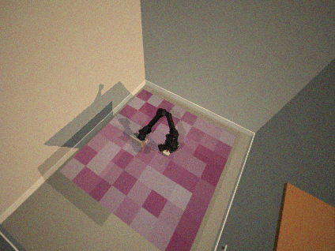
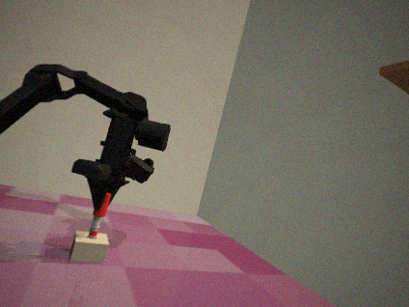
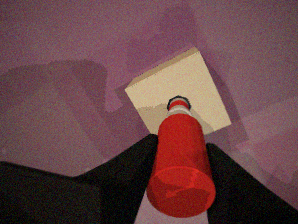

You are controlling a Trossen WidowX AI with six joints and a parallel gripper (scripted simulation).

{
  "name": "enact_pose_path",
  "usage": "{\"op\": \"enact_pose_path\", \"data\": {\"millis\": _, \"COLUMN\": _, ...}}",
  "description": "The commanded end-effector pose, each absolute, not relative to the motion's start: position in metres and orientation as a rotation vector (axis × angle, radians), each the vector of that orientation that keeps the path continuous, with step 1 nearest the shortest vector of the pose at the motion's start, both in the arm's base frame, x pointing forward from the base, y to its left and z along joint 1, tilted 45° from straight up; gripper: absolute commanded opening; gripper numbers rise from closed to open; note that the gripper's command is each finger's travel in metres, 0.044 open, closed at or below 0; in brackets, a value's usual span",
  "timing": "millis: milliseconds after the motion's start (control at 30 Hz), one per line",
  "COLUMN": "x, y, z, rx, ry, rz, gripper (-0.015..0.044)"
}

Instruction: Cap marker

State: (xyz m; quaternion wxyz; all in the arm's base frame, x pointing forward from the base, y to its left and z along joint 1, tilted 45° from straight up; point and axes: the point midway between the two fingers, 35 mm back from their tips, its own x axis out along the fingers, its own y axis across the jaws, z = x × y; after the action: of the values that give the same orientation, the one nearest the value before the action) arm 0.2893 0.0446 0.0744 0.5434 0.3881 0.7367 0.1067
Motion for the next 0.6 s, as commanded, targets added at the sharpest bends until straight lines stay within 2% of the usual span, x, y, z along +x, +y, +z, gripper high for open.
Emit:
{"op": "enact_pose_path", "data": {"millis": 0, "x": 0.288, "y": 0.05, "z": 0.07, "rx": 0.931, "ry": 1.749, "rz": 0.252, "gripper": 0.0}}
{"op": "enact_pose_path", "data": {"millis": 567, "x": 0.285, "y": 0.063, "z": 0.057, "rx": 0.932, "ry": 1.749, "rz": 0.254, "gripper": 0.0}}
